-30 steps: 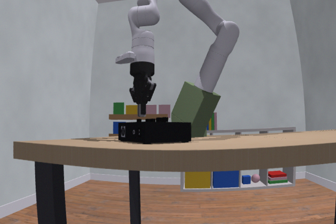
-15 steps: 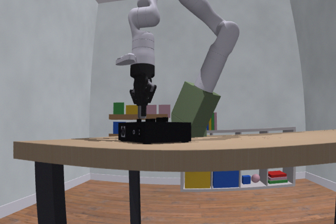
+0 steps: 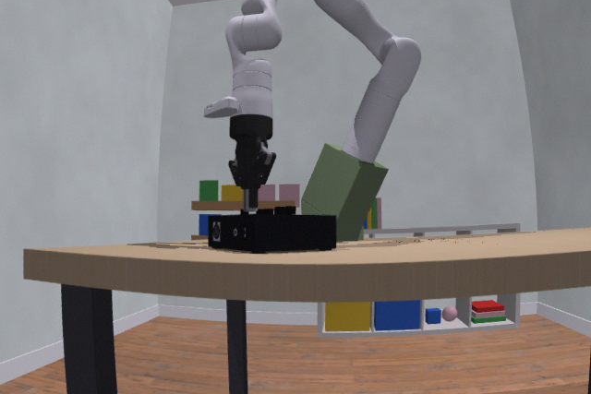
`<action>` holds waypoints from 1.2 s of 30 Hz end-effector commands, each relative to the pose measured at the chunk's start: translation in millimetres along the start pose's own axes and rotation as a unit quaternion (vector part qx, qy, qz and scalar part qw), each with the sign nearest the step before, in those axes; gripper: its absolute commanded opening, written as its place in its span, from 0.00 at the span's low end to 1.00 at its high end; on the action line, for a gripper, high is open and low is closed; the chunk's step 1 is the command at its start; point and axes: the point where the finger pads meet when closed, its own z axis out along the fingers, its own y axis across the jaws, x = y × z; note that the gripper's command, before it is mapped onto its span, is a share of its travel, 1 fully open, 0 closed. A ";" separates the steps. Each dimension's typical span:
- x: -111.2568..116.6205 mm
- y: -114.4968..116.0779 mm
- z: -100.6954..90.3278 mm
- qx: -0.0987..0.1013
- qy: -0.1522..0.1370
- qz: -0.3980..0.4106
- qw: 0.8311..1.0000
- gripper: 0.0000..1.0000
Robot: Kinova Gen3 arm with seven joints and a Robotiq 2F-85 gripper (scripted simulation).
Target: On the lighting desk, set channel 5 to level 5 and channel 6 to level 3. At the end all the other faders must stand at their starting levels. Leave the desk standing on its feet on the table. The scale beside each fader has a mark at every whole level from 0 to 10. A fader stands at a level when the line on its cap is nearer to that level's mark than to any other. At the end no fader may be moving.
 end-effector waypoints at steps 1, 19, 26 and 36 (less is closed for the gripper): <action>2.8 -1.1 1.1 0.003 0.004 0.003 1.000 0.00; 1.6 -1.1 1.1 0.003 0.004 0.003 1.000 0.00; -1.1 -1.2 1.1 0.003 0.004 0.003 1.000 0.00; -5.6 -1.2 1.2 0.003 0.004 0.003 1.000 0.00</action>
